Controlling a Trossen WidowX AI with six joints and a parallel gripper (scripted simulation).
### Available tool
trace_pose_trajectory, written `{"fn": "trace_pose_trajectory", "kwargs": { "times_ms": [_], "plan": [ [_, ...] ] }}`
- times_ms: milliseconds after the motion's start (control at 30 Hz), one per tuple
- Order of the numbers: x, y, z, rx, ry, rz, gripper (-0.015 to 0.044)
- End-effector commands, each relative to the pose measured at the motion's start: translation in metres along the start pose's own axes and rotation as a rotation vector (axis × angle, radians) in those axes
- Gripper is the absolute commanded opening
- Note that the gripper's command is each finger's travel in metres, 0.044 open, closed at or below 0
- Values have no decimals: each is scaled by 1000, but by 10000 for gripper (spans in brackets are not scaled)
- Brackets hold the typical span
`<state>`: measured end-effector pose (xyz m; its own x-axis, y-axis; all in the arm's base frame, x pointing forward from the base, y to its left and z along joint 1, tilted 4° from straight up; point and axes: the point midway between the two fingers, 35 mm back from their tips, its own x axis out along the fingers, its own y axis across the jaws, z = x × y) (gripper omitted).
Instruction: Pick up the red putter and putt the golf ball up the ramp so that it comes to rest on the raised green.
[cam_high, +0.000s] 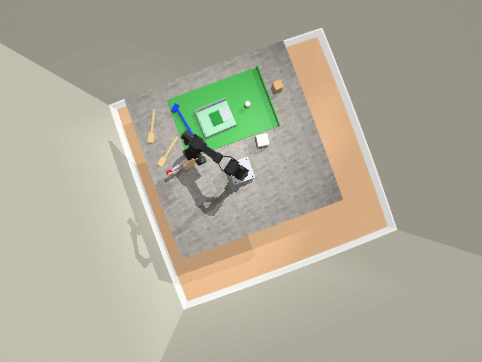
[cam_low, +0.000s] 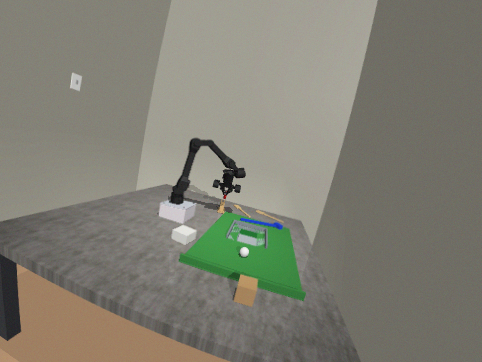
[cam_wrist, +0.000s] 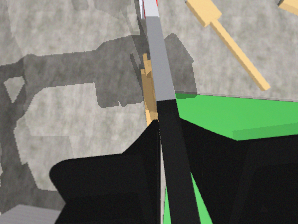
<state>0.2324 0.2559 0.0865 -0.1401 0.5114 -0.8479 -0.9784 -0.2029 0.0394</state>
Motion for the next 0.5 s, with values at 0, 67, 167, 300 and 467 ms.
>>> {"fn": "trace_pose_trajectory", "kwargs": {
  "times_ms": [0, 67, 167, 300, 467],
  "plan": [
    [-28, 3, 16, -14, -15, -9, 0],
    [-29, 3, 17, -13, -15, -9, 0],
    [-29, 3, 17, -13, -15, -9, 0],
    [-27, -4, 7, 19, 1, -25, 0],
    [-41, -24, -15, 107, 23, -82, 0]
  ]
}}
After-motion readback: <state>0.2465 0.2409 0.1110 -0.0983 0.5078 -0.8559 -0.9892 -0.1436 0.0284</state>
